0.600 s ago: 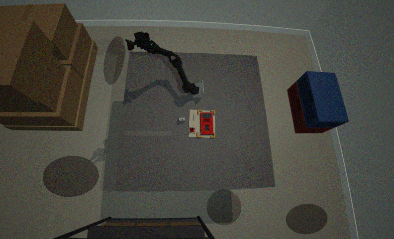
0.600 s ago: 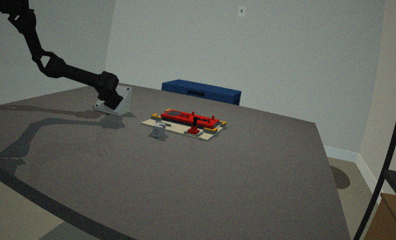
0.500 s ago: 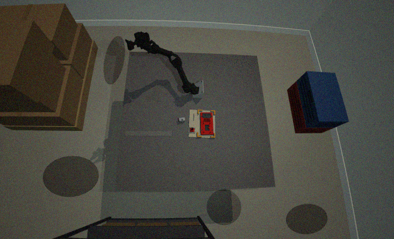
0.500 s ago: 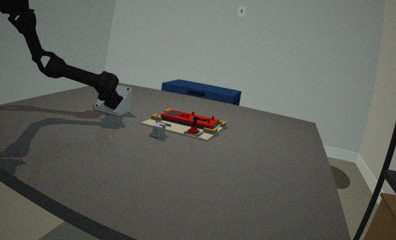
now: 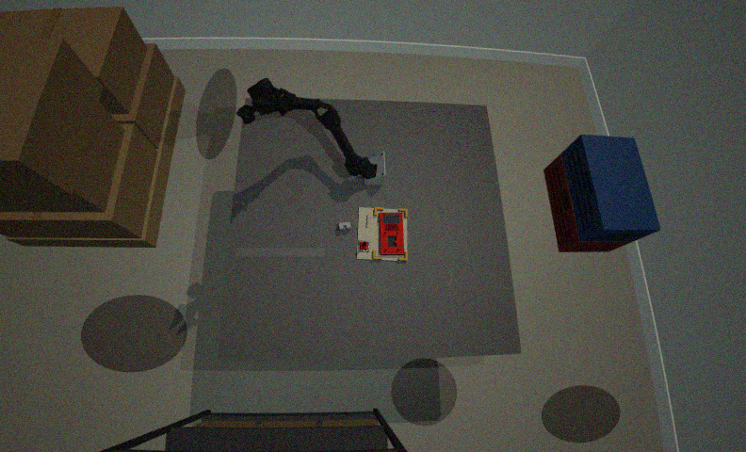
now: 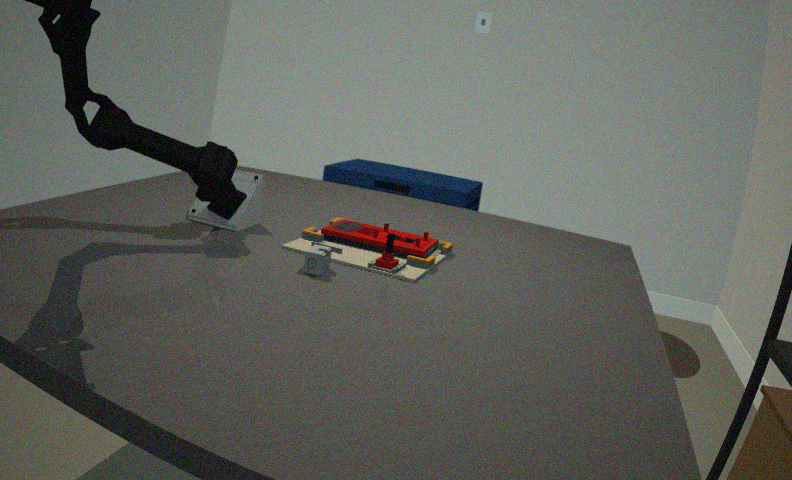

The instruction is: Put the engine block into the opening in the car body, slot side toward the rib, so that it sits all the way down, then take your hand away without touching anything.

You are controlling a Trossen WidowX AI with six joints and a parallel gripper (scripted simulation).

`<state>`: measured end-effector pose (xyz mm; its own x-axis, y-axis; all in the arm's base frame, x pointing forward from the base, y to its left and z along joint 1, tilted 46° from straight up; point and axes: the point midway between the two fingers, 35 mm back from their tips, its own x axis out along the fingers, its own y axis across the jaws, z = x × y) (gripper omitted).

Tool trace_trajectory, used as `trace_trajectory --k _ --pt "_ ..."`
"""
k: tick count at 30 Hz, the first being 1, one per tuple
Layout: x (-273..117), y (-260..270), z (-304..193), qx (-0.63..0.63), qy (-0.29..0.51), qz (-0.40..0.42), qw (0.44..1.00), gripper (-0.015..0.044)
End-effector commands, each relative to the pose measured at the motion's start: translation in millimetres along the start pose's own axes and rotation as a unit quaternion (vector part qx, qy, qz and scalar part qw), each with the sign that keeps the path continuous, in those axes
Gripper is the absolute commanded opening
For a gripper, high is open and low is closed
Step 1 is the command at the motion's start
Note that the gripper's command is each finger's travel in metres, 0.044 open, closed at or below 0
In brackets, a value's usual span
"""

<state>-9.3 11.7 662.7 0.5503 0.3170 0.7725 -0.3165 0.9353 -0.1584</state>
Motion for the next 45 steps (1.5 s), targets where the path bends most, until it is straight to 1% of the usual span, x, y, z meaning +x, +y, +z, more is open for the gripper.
trace_trajectory --k 1,11,17,22,33,45 --pt "17 -2 -39 0.013 0.057 -0.009 0.998 0.0440" --pt "43 -2 -149 0.036 0.219 -0.035 0.974 0.0440" --pt "45 1 -215 0.049 0.314 -0.052 0.947 0.0440" --pt "39 5 -268 0.056 0.391 -0.066 0.916 0.0440" --pt "4 13 -372 0.047 0.551 -0.099 0.827 0.0440" --pt "-60 24 -457 0.004 0.703 -0.113 0.702 0.0440"
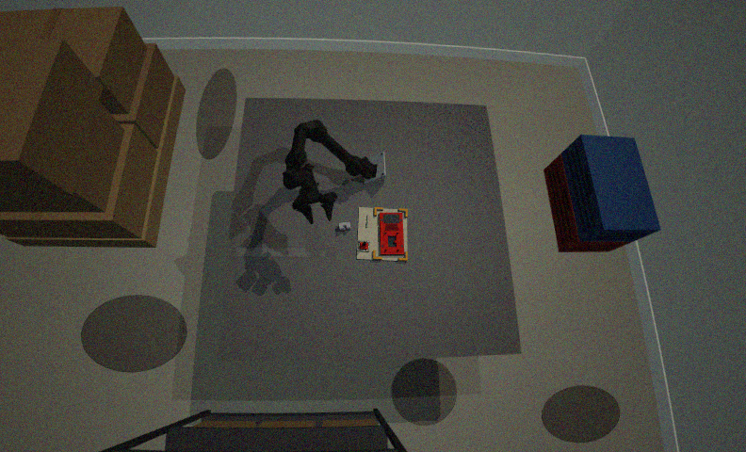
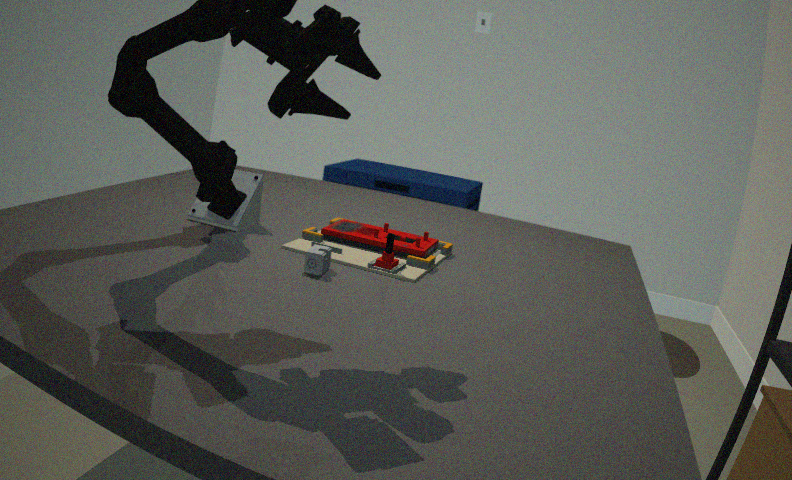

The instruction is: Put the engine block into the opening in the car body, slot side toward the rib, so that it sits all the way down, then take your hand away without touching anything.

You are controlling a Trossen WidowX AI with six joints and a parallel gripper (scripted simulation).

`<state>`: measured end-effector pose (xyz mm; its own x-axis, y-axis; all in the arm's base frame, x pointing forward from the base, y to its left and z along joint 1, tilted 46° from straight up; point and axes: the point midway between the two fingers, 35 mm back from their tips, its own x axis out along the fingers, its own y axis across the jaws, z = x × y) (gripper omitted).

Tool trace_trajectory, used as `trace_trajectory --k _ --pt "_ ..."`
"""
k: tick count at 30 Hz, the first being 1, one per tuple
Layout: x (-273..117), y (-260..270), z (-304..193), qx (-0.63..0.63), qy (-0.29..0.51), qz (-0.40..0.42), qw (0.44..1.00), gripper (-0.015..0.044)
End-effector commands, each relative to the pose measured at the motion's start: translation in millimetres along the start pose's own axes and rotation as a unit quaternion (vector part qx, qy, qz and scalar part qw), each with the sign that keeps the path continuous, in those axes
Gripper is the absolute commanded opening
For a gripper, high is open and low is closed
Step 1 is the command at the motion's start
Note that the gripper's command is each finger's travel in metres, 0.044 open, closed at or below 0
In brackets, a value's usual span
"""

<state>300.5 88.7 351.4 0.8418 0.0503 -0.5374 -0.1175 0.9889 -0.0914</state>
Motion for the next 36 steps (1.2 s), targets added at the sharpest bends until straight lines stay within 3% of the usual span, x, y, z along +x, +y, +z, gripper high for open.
trace_trajectory --k 1,17,36 --pt "18 0 -21 -0.011 0.052 -0.022 0.998 0.0440" --pt "67 -10 -117 -0.105 0.272 -0.139 0.947 0.0440" --pt "71 -36 -185 -0.253 0.442 -0.252 0.823 0.0440"
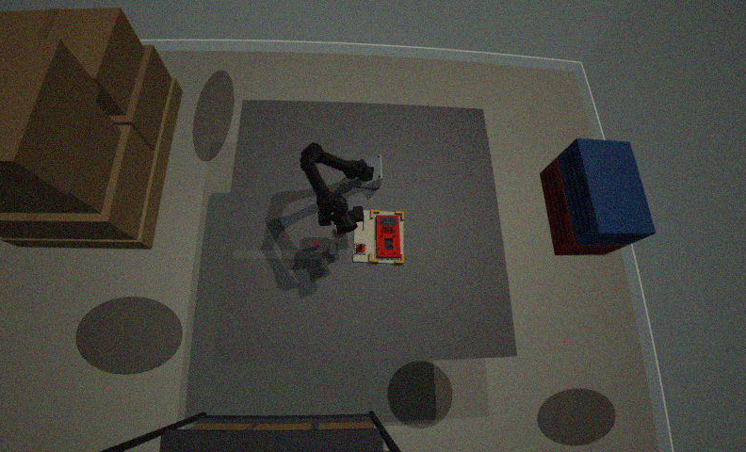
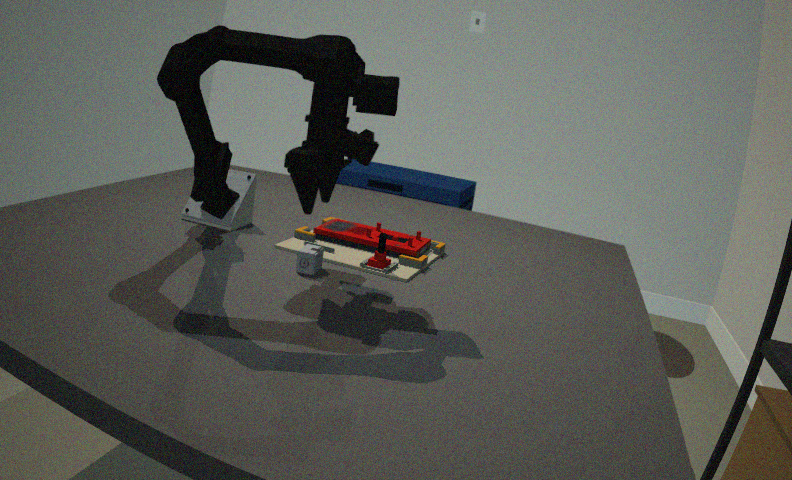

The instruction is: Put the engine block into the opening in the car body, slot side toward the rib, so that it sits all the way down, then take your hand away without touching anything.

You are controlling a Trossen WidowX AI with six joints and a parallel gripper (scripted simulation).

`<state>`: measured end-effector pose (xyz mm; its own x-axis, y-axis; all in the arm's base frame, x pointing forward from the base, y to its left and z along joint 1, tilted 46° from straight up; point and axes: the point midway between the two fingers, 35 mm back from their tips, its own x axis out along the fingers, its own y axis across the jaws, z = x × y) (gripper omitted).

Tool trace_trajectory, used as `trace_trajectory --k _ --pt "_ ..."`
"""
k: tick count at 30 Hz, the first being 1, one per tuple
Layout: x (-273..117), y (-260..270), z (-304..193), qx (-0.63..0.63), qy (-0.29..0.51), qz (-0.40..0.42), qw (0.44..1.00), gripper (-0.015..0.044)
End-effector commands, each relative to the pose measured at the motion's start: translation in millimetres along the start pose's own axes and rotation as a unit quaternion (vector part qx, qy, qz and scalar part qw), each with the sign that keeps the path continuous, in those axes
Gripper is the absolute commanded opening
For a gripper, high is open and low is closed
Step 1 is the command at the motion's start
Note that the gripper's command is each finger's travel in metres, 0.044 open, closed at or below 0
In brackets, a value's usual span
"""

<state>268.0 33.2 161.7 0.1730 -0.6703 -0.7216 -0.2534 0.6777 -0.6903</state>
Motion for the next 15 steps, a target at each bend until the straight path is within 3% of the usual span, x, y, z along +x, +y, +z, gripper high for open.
trace_trajectory --k 1,6,15 --pt "2 -1 -2 -0.007 0.008 -0.012 1.000 0.0440" --pt "35 -2 -2 -0.007 0.008 -0.012 1.000 0.0440" --pt "53 0 -1 -0.007 0.007 -0.013 1.000 0.0440"
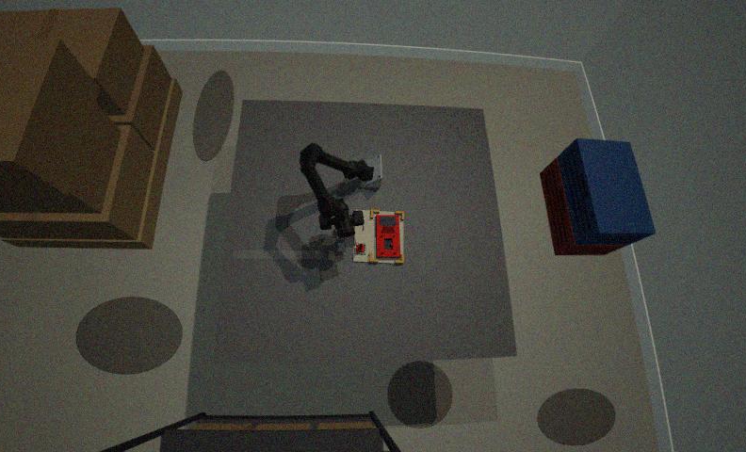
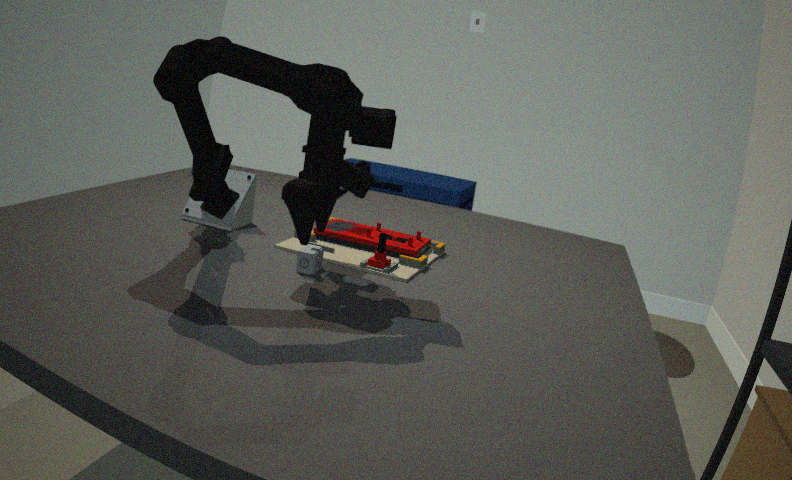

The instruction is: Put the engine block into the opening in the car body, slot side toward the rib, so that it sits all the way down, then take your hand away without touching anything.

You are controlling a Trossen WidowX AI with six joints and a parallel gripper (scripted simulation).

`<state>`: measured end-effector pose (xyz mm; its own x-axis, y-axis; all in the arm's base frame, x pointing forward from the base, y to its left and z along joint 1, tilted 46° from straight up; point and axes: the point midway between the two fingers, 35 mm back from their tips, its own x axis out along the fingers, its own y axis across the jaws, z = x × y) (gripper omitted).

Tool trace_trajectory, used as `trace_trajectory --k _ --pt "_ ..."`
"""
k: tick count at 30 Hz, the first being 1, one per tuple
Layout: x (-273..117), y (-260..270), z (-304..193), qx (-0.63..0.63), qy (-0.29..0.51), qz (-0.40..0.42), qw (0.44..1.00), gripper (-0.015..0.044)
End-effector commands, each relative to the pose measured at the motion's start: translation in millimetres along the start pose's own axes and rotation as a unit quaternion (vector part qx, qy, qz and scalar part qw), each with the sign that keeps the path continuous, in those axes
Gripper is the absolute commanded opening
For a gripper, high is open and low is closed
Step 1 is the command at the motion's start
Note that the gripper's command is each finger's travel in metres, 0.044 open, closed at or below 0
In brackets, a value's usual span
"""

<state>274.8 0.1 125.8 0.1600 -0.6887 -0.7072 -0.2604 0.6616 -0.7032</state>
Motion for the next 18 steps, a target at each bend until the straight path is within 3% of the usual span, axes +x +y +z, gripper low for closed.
trace_trajectory --k 1,18 --pt "5 0 1 -0.001 -0.002 -0.003 1.000 0.0440" --pt "33 -1 1 -0.001 -0.002 -0.003 1.000 0.0440"
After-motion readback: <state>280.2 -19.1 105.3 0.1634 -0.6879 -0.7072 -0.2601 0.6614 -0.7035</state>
